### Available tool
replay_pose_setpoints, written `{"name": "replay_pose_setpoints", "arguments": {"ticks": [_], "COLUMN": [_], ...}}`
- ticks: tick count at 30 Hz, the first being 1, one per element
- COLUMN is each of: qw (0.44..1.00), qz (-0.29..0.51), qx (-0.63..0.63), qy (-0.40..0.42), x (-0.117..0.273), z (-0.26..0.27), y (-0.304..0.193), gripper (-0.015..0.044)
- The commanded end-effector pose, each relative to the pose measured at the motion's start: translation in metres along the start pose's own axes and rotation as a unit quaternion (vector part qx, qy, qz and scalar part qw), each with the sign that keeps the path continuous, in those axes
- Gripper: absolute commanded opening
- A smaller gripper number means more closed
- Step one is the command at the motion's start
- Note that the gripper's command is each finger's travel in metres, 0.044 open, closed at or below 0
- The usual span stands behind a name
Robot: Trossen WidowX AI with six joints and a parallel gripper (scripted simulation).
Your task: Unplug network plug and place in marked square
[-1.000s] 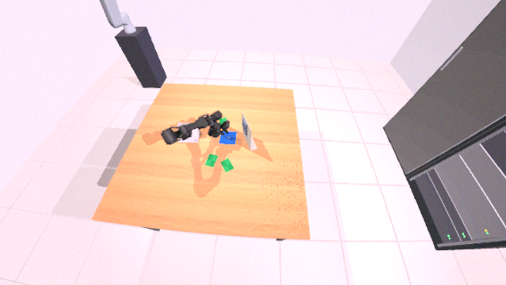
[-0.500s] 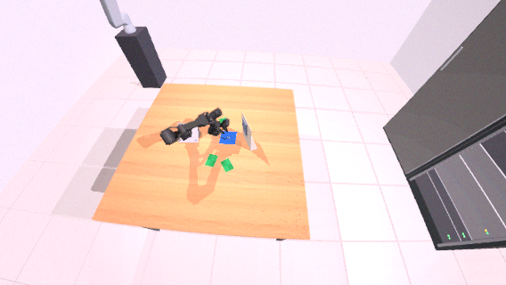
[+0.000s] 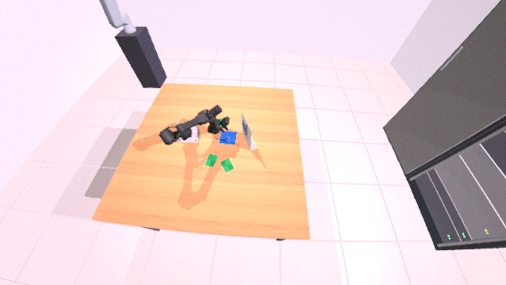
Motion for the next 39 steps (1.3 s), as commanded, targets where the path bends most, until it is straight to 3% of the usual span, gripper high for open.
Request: {"name": "replay_pose_setpoints", "arguments": {"ticks": [1, 39], "qw": [1.000, 1.000], "qz": [-0.001, -0.001], "qx": [-0.005, 0.000], "qy": [0.003, 0.001], "x": [0.006, 0.050], "z": [0.005, 0.031], "y": [0.001, 0.001], "gripper": [0.0156, 0.0156]}}
Point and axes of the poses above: the point midway between the two fingers, 35 mm back from their tips, its own x axis back along the fingers, its own z axis across the jaws, y = z × x, the point moved 3 cm from there along x, back along the fingers
